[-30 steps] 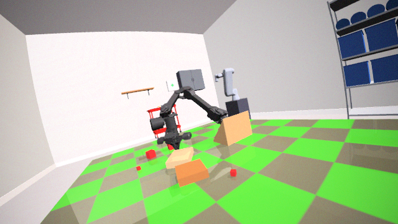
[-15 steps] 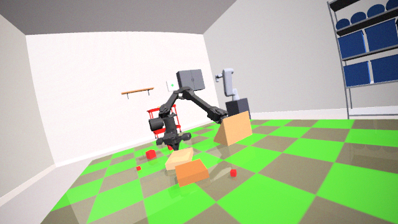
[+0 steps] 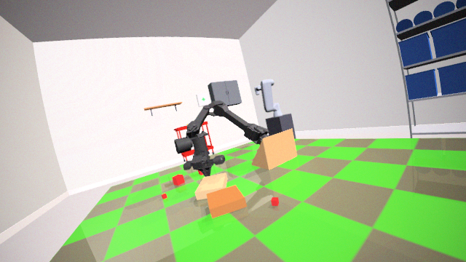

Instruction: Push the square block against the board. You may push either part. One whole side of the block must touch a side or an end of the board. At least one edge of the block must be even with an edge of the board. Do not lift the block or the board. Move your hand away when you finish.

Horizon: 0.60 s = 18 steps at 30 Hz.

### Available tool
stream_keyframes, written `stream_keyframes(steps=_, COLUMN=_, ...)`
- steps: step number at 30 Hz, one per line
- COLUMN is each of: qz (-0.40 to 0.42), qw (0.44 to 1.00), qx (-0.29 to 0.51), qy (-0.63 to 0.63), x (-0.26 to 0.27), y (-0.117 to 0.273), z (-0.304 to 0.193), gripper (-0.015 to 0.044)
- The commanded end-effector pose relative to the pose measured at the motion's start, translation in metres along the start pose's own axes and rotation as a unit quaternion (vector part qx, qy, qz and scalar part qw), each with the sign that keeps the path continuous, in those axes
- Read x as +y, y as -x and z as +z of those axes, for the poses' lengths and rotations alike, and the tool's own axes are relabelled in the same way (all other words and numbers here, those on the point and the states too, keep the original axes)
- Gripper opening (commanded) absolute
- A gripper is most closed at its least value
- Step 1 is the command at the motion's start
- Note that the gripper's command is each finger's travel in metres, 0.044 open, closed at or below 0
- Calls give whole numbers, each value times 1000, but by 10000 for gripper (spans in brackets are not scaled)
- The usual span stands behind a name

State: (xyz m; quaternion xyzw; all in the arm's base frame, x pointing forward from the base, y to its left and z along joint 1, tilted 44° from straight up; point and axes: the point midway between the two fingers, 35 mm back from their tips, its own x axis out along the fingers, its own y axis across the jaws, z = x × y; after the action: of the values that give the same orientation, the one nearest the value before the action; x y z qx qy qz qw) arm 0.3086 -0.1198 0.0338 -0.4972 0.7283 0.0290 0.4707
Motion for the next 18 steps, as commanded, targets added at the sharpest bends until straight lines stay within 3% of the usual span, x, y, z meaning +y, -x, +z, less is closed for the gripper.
stream_keyframes(steps=1, qz=2, qw=1000, qx=-2, qy=-1, x=0, y=-1, z=5, gripper=0)
stream_keyframes(steps=18, qz=2, qw=1000, qx=-2, qy=-1, x=0, y=0, z=18, gripper=0)
